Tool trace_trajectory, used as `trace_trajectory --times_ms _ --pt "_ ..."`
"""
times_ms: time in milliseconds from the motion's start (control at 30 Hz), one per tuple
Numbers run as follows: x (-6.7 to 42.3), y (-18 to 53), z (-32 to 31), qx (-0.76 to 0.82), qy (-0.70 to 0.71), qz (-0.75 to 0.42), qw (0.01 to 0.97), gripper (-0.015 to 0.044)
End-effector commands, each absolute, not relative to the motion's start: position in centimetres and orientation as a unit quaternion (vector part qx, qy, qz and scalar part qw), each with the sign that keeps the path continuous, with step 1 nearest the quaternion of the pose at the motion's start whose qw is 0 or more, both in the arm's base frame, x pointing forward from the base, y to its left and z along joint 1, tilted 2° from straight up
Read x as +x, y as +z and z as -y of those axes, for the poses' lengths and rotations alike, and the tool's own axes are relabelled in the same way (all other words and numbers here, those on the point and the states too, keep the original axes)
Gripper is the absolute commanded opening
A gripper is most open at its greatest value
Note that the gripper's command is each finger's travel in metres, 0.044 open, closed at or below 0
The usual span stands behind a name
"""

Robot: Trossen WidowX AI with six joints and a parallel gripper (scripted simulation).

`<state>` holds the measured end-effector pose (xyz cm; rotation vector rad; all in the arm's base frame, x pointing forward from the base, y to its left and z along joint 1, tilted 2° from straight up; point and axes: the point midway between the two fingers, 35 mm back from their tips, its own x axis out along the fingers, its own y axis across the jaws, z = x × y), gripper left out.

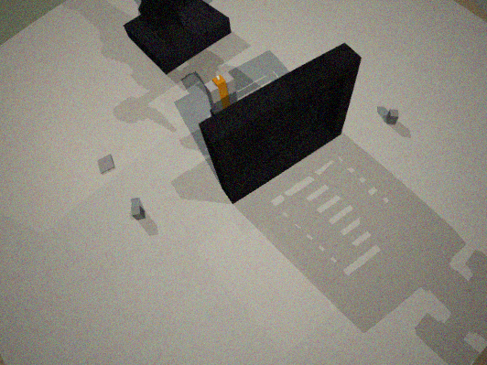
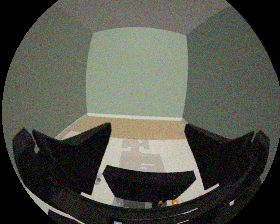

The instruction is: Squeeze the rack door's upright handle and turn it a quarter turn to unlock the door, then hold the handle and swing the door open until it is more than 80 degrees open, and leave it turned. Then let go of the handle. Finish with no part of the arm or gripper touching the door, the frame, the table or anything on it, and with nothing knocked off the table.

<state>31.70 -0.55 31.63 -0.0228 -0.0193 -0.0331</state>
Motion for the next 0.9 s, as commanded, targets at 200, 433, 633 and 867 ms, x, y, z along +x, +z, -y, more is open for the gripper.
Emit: trace_trajectory --times_ms 200,433,633,867 --pt "33.1 30.4 1.3 -0.013 -0.026 -0.058 0.998 0.0297" --pt "34.4 28.6 2.2 -0.015 -0.036 -0.145 0.989 0.0297" --pt "35.2 27.1 3.0 -0.015 -0.043 -0.219 0.975 0.0297" --pt "35.5 25.4 4.0 -0.012 -0.05 -0.303 0.951 0.0297"
